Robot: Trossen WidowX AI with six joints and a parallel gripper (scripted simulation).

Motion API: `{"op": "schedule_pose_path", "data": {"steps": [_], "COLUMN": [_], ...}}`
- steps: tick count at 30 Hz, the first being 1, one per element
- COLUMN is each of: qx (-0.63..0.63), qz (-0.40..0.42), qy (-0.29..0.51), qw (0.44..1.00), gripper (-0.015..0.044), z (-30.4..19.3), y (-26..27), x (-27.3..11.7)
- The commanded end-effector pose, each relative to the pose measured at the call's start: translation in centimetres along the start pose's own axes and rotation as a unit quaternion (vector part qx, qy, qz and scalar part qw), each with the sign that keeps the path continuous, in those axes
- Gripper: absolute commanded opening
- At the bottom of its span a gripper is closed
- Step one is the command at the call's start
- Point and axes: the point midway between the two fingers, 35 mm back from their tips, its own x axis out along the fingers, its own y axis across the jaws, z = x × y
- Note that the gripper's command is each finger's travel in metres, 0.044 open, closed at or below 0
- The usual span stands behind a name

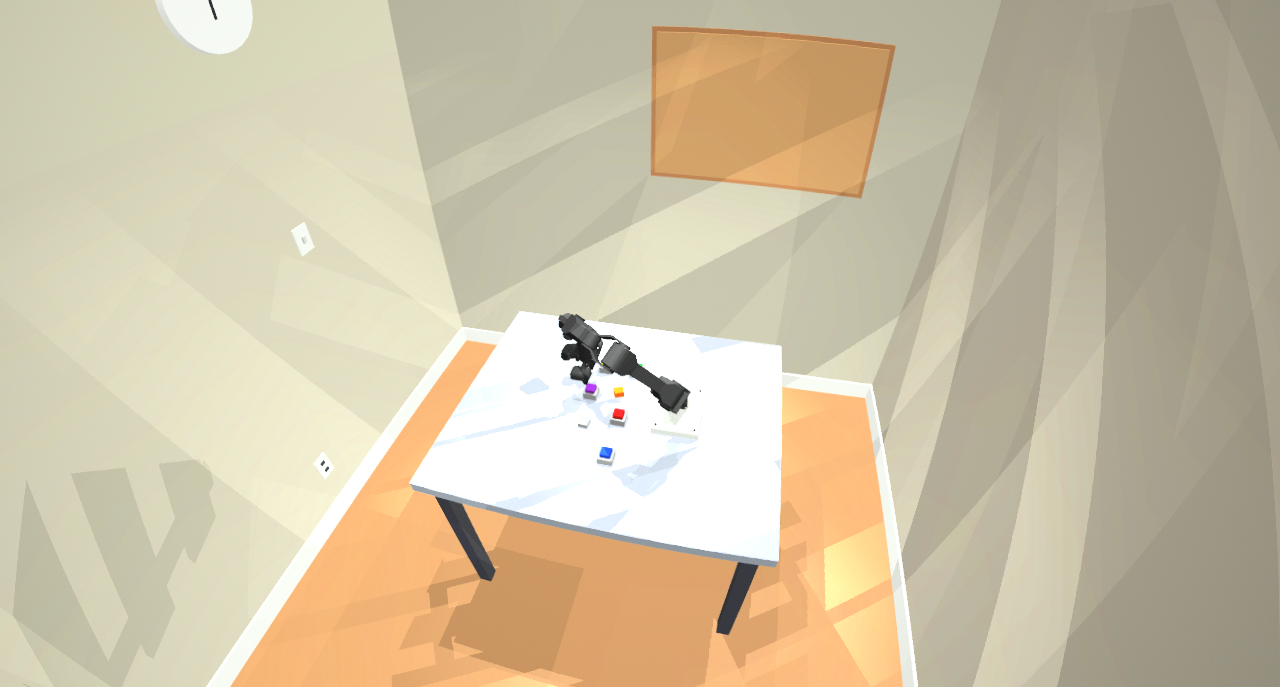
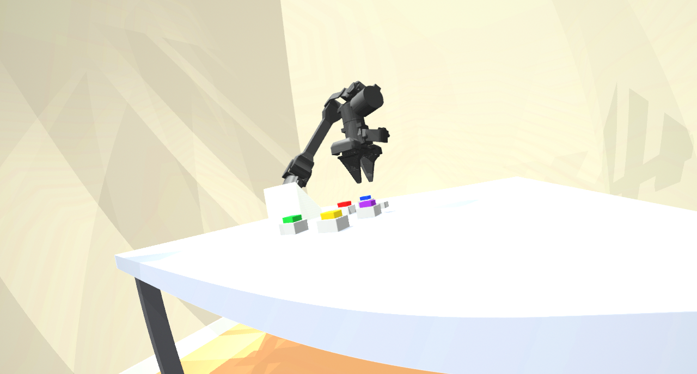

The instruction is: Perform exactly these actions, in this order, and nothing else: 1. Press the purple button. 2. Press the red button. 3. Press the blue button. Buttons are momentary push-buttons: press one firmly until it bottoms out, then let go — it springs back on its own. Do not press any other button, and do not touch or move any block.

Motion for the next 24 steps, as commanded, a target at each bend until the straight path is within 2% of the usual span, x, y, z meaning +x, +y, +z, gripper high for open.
{"op": "schedule_pose_path", "data": {"steps": [1, 7, 24], "qx": [0.006, 0.006, 0.006], "qz": [0.007, 0.007, 0.007], "qy": [0.006, 0.006, 0.006], "qw": [1.0, 1.0, 1.0], "gripper": [0.0164, 0.002, 0.002], "z": [-0.5, -0.5, -0.4], "y": [0.1, 0.1, 0.1], "x": [2.2, 2.2, 3.2]}}
